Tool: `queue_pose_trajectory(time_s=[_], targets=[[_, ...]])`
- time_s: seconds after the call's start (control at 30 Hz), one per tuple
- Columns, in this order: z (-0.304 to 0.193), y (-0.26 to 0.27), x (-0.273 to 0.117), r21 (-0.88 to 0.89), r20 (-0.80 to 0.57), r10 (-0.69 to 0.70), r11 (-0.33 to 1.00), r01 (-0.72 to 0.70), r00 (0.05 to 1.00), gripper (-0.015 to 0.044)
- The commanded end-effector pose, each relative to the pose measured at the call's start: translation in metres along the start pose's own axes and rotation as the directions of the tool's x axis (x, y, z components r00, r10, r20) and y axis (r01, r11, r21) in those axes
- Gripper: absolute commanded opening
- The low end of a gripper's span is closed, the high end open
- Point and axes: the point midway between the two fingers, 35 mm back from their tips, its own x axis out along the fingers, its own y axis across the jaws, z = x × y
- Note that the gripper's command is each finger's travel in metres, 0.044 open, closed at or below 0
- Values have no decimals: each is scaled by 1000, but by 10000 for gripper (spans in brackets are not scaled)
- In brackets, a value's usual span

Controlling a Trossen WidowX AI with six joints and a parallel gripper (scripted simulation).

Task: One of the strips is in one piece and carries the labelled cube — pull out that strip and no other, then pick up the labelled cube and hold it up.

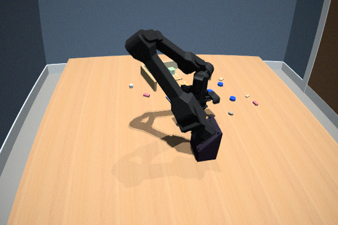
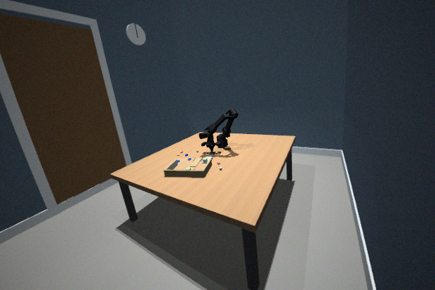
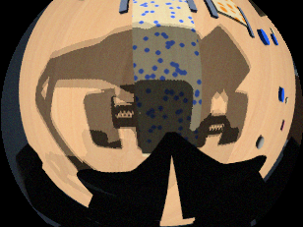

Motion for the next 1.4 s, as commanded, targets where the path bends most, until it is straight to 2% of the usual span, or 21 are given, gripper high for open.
queue_pose_trajectory(time_s=[0.0,0.27,0.43,0.57,1.13,1.37], targets=[[-9,3,3,9,-28,4,1000,-4,1000,0],[-9,3,3,9,-28,4,1000,-4,1000,0],[2,-1,-39,8,-27,1,1000,-1,1000,0],[2,-1,-42,8,-28,2,1000,-2,1000,0],[64,2,-42,-8,-26,3,1000,-3,1000,440],[87,3,-43,-9,-25,3,1000,-3,1000,440]])
